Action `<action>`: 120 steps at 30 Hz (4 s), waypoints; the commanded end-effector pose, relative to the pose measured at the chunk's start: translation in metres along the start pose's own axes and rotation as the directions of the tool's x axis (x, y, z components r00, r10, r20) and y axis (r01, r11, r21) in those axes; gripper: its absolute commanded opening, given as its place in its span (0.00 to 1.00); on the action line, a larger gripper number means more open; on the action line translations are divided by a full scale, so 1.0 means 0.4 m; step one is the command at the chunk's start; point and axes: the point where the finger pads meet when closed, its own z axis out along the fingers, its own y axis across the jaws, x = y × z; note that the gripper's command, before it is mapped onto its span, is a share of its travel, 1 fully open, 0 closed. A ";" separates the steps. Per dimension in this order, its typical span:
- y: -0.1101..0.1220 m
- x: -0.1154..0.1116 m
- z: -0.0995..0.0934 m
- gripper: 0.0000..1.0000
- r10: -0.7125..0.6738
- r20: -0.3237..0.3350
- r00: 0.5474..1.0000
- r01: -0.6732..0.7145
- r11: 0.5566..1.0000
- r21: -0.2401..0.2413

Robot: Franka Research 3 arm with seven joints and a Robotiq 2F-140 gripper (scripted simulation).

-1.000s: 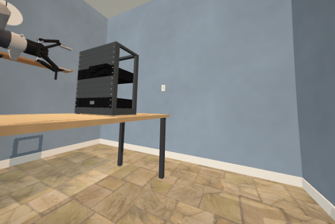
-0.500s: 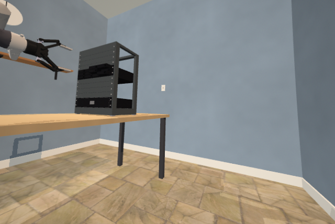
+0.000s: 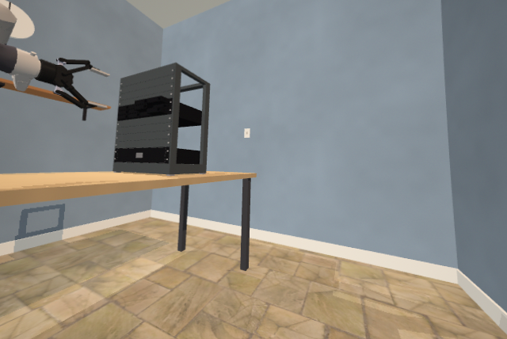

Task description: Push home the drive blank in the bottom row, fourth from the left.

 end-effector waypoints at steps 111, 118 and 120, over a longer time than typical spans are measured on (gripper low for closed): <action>-0.002 -0.159 0.252 1.00 0.007 0.004 1.000 -0.007 1.000 0.002; -0.002 -0.159 0.252 1.00 0.007 0.004 1.000 -0.007 1.000 0.002; -0.002 -0.159 0.252 1.00 0.007 0.004 1.000 -0.007 1.000 0.002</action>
